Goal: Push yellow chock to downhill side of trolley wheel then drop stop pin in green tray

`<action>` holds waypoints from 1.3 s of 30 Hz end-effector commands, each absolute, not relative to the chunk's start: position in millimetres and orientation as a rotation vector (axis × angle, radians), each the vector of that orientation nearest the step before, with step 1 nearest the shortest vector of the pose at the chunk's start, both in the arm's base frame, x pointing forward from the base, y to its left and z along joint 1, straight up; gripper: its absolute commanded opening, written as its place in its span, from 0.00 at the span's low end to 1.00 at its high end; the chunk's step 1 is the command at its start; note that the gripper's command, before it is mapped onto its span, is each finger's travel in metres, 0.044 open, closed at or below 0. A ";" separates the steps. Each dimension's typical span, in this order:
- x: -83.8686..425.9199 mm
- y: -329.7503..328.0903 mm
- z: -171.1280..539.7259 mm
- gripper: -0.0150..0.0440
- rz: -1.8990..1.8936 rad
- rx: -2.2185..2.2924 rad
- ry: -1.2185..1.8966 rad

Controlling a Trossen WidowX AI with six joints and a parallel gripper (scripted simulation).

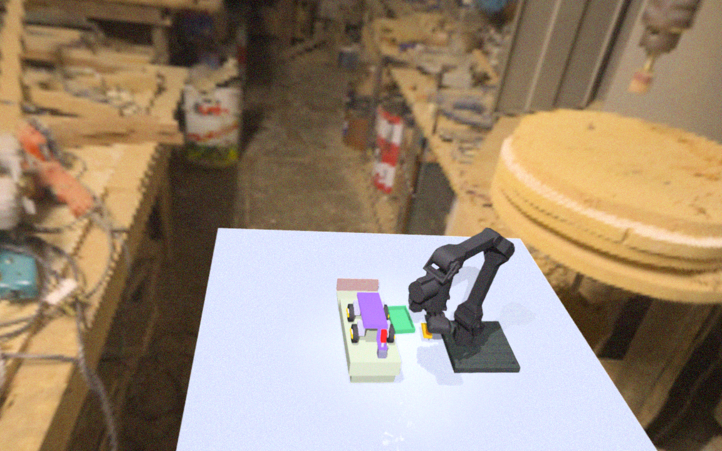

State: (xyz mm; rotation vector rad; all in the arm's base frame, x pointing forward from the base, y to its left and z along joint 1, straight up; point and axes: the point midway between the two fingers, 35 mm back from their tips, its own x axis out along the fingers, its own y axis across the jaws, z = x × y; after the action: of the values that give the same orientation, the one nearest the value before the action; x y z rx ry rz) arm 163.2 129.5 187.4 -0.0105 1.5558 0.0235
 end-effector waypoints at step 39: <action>162.3 129.5 187.0 0.25 -1.087 1.116 1.272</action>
State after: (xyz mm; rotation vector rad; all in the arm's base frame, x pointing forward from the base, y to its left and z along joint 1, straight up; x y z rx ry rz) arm 162.8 129.2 186.9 1.0201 1.3184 -0.9961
